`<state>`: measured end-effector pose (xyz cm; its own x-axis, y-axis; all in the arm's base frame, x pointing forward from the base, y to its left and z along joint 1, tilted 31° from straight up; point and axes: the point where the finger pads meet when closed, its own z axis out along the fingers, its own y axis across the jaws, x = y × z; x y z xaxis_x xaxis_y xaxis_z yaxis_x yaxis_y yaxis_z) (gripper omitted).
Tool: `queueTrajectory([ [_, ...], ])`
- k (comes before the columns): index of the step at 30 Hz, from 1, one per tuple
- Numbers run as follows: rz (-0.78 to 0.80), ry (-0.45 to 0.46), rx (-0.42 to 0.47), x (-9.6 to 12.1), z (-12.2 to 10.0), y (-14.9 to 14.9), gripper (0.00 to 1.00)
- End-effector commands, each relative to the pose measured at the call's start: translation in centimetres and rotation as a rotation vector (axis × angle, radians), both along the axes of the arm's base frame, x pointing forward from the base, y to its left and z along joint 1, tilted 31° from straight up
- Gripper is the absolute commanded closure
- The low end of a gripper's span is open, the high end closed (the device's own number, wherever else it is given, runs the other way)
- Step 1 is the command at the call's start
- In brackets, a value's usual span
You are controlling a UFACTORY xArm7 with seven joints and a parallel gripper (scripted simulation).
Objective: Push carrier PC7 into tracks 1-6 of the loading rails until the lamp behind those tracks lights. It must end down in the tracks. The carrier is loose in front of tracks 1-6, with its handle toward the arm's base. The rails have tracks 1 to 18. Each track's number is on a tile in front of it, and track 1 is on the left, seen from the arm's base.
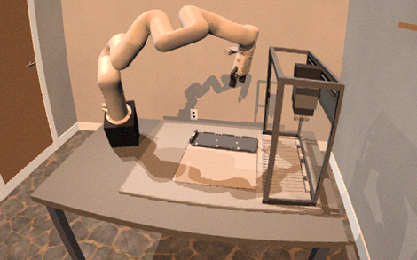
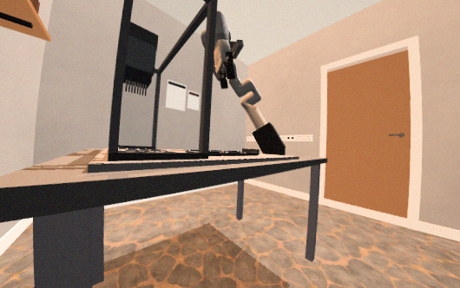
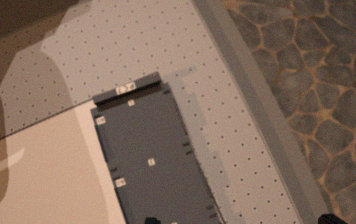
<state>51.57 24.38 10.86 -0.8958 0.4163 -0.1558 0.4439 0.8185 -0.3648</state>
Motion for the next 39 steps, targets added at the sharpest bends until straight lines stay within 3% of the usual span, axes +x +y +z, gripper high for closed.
queueTrajectory([
  [1, 0.003, -0.004, 0.004, 0.0, 0.2, 0.2, 0.00],
  [17, 0.003, -0.004, 0.004, 0.0, 0.2, 0.2, 0.00],
  [29, -0.246, -0.204, -0.048, 1.8, -1.4, -5.2, 0.00],
  [39, -0.379, -0.310, -0.065, 2.3, -2.6, -9.0, 0.00],
])
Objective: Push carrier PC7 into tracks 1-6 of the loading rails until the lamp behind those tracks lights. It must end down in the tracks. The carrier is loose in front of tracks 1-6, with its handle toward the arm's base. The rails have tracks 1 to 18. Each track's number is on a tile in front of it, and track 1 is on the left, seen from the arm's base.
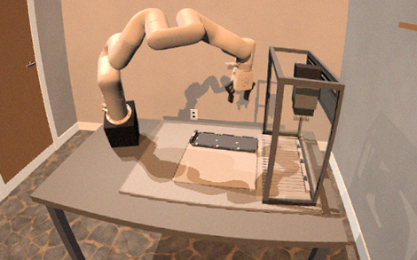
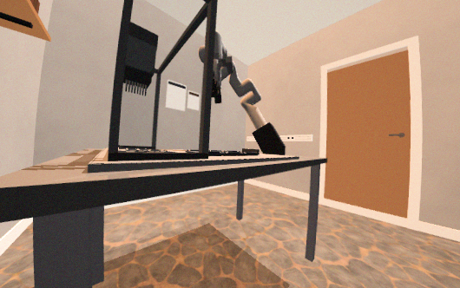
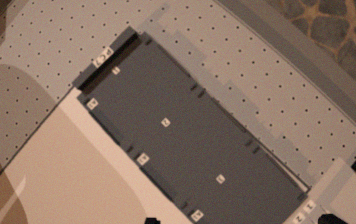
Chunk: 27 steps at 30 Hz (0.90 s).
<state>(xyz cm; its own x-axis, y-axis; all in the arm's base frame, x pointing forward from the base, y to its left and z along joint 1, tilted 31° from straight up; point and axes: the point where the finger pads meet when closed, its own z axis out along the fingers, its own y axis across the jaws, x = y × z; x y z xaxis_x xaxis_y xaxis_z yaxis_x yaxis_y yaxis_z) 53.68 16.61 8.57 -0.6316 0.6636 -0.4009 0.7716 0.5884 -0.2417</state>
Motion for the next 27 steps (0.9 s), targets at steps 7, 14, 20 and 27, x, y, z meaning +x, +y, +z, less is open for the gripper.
queueTrajectory([
  [7, -0.152, -0.133, -0.008, 0.3, -1.3, -4.4, 0.00],
  [14, -0.260, -0.219, -0.004, 0.0, -2.2, -6.7, 0.00],
  [20, -0.343, -0.282, 0.006, -0.6, -3.2, -9.2, 0.00],
  [27, -0.478, -0.374, 0.032, -1.9, -4.5, -12.1, 0.00],
])
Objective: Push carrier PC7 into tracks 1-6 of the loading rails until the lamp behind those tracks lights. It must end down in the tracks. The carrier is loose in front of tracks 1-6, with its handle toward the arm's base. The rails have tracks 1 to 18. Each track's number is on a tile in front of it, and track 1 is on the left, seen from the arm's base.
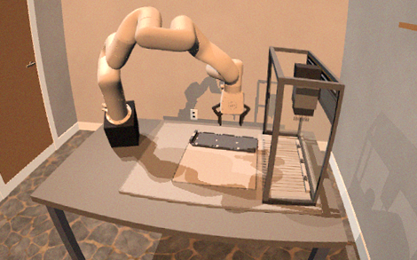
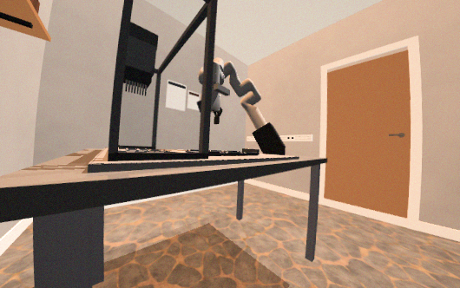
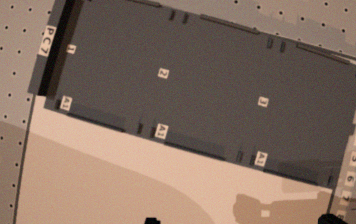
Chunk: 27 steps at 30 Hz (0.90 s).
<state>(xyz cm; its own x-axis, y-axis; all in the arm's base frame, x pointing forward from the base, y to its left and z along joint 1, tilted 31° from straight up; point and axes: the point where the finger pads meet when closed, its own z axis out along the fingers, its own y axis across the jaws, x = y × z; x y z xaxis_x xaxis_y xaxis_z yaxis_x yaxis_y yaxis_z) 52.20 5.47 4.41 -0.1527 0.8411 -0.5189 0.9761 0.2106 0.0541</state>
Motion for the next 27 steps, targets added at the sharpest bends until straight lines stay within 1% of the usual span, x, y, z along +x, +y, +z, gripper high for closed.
queueTrajectory([
  [1, -0.053, -0.053, 0.014, -0.4, -0.4, -0.9, 0.00],
  [2, -0.053, -0.053, 0.014, -0.4, -0.4, -0.9, 0.00],
  [4, -0.105, -0.089, 0.029, -0.9, -0.8, -1.7, 0.00],
  [6, -0.105, -0.089, 0.029, -1.3, -1.2, -2.4, 0.00],
  [8, -0.157, -0.122, 0.046, -1.9, -1.6, -3.1, 0.00],
  [9, -0.157, -0.122, 0.046, -2.2, -1.8, -3.4, 0.00],
  [23, -0.157, -0.122, 0.046, -2.2, -1.8, -3.4, 0.00],
  [27, -0.157, -0.122, 0.046, -2.1, -2.3, -3.7, 0.00],
])
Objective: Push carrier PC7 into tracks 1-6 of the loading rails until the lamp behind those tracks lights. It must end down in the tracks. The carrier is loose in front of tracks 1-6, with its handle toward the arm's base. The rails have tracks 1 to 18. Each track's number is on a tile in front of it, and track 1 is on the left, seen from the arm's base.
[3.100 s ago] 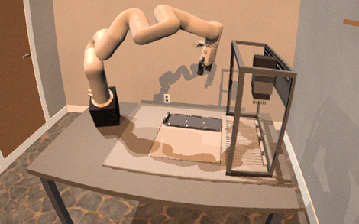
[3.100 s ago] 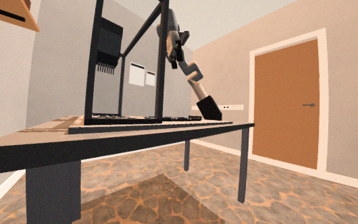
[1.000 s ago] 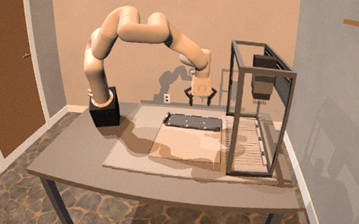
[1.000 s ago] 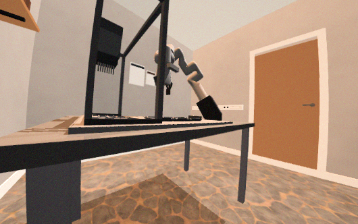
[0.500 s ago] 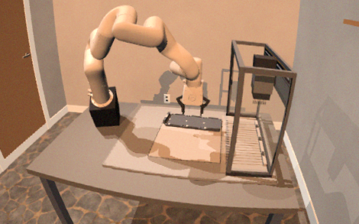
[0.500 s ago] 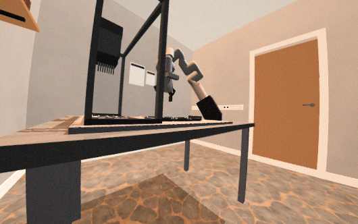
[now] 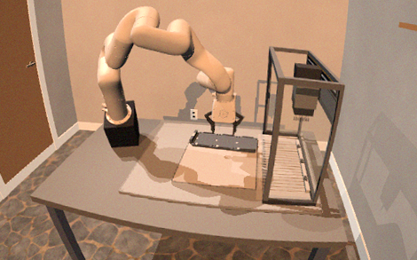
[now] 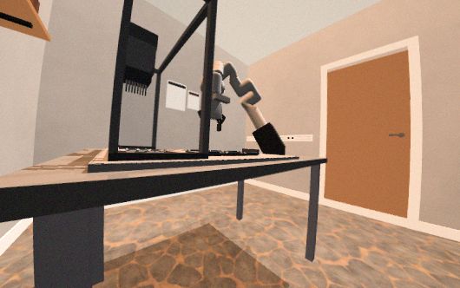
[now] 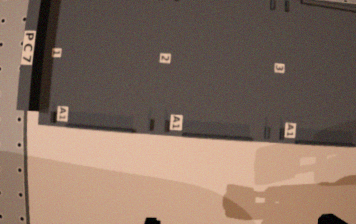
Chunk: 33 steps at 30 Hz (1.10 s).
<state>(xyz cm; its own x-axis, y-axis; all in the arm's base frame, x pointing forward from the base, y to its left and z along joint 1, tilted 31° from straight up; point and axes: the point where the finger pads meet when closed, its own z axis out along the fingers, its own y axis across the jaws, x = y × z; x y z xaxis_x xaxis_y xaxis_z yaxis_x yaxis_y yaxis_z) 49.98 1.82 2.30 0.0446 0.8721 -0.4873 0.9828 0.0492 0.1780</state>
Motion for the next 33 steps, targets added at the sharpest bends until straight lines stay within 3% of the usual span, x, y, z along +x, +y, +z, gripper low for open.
queueTrajectory([
  [1, 0.002, -0.002, 0.001, 0.2, -0.4, -0.1, 0.00],
  [33, 0.002, -0.002, 0.001, 1.0, -4.4, -2.4, 0.00],
])
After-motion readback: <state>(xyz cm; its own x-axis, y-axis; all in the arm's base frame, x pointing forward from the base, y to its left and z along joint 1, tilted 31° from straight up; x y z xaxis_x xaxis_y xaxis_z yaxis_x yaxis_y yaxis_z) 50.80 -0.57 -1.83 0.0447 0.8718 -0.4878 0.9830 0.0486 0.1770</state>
